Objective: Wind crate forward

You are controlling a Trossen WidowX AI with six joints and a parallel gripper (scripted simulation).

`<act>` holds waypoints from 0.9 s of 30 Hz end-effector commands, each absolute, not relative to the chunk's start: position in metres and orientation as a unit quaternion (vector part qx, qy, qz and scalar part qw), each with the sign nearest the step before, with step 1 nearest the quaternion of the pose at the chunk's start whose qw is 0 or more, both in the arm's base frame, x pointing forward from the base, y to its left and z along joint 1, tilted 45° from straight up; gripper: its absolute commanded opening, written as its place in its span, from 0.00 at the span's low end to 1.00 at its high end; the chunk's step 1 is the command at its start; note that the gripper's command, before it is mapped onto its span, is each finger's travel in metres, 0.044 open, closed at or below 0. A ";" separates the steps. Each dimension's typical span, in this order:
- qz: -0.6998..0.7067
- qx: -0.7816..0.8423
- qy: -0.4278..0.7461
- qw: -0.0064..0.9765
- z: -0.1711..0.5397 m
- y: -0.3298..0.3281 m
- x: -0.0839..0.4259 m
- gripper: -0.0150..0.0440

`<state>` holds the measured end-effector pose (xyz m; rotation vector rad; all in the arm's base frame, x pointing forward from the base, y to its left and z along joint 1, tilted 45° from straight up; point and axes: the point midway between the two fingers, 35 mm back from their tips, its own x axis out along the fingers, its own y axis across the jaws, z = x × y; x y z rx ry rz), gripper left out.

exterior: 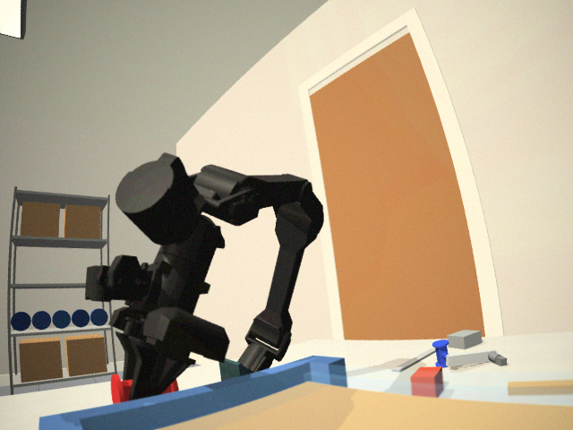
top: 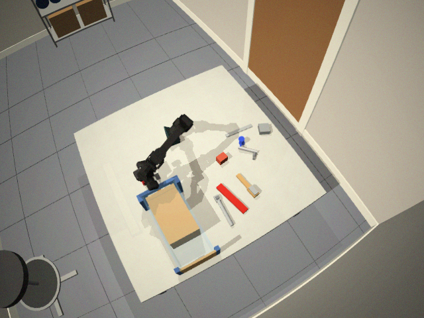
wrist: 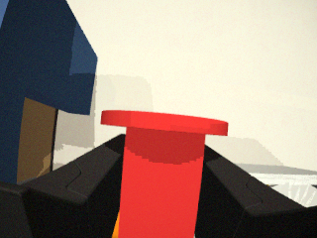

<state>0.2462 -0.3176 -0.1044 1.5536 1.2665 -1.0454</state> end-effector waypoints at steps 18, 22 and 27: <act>-0.405 0.628 0.515 0.421 -0.083 -0.290 0.256 0.25; -0.405 0.628 0.515 0.421 -0.081 -0.287 0.256 0.25; -0.405 0.628 0.515 0.421 -0.077 -0.283 0.257 0.25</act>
